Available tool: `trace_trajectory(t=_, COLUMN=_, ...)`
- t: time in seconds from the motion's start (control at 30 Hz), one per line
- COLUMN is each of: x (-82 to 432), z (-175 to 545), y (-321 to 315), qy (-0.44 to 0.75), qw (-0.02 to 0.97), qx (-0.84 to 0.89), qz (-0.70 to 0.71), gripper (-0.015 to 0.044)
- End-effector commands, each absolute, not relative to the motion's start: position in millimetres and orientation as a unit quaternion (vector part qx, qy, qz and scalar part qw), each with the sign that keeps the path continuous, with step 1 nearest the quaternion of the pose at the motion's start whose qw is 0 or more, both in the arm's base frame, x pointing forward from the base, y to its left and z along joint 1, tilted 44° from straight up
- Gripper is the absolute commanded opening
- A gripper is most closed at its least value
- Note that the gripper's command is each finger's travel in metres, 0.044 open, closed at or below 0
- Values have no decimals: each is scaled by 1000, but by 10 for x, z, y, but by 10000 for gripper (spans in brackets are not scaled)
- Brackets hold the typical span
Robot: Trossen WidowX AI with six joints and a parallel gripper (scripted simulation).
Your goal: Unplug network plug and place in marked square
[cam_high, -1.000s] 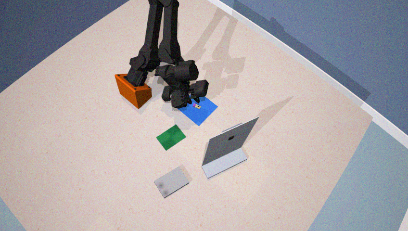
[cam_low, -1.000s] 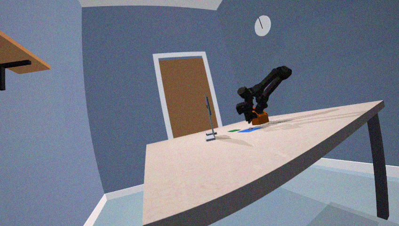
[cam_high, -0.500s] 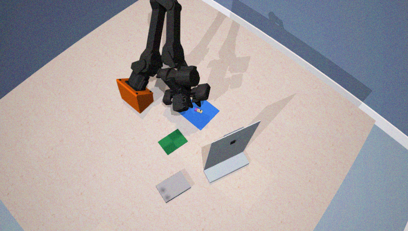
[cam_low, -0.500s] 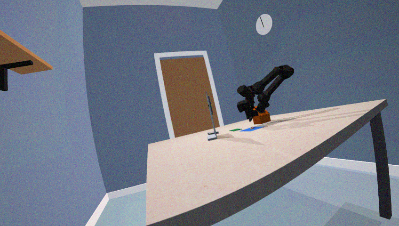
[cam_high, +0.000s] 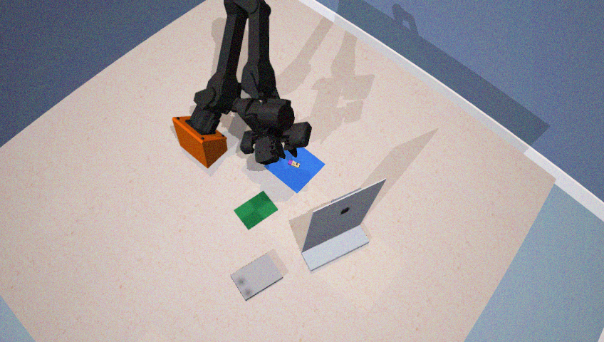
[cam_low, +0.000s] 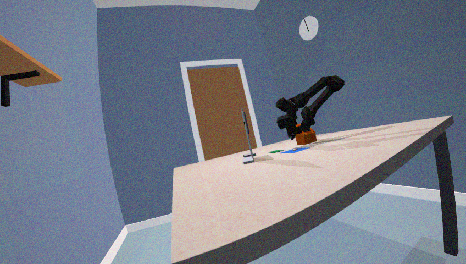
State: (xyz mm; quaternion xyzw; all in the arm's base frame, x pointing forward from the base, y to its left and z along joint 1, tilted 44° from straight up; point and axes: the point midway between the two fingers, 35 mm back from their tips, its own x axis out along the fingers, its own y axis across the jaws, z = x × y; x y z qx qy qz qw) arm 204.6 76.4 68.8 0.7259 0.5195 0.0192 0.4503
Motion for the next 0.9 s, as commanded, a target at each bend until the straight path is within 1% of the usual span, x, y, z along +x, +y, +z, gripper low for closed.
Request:
trace_trajectory(t=0.0, x=2048, z=712, y=745, qy=520, qw=451, qx=725, qz=22, gripper=156)
trace_trajectory(t=0.87, x=2027, z=868, y=604, qy=520, qw=448, qx=727, qz=25, gripper=156)
